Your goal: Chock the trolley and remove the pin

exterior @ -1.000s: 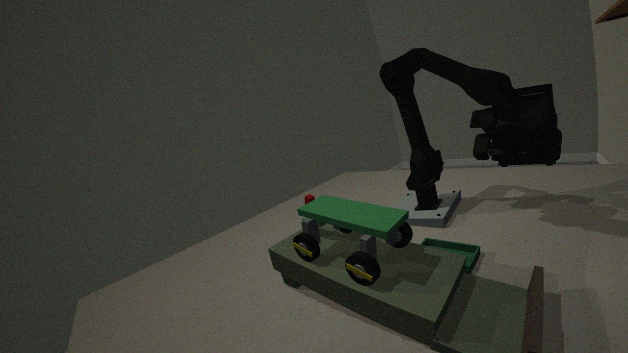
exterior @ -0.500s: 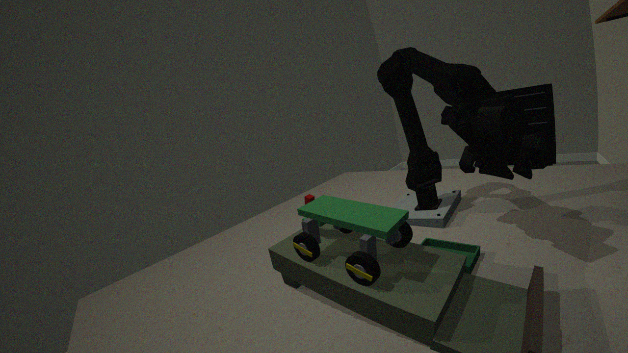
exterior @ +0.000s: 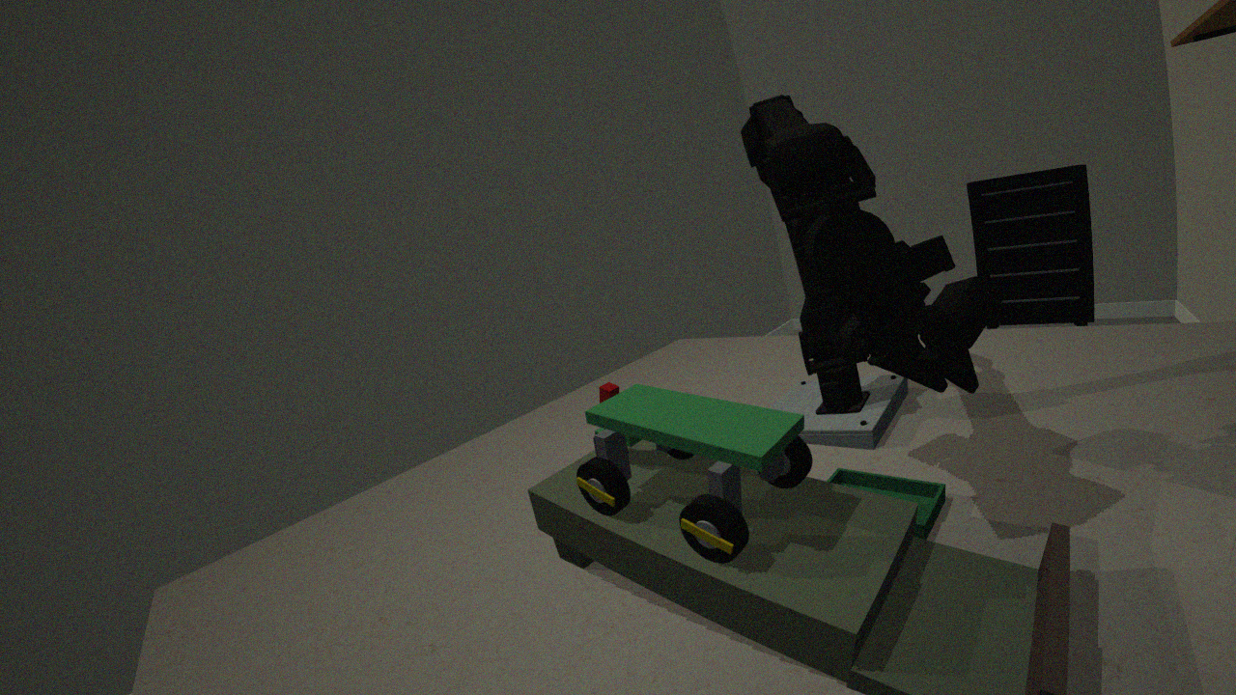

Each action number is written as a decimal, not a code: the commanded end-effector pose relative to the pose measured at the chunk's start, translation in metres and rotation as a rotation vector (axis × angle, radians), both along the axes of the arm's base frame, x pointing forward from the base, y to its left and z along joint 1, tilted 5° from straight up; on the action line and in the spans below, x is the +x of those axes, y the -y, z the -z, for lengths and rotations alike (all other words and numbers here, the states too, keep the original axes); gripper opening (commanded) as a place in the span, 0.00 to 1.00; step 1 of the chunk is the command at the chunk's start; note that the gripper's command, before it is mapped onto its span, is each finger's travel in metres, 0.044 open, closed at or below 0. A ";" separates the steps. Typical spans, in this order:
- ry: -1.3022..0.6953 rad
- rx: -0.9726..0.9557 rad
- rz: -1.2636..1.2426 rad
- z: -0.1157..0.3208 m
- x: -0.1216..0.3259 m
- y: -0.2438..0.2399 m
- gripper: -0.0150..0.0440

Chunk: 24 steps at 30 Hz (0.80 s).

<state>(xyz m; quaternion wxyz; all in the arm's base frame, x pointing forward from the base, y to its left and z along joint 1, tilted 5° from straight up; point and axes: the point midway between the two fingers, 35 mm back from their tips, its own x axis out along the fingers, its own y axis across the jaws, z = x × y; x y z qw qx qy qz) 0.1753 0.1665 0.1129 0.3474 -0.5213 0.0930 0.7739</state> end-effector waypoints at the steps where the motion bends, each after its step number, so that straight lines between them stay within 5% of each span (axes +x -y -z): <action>1: 0.052 -0.032 0.042 -0.003 0.017 0.022 0.58; 24: 0.232 -0.297 0.238 -0.020 0.060 0.172 0.58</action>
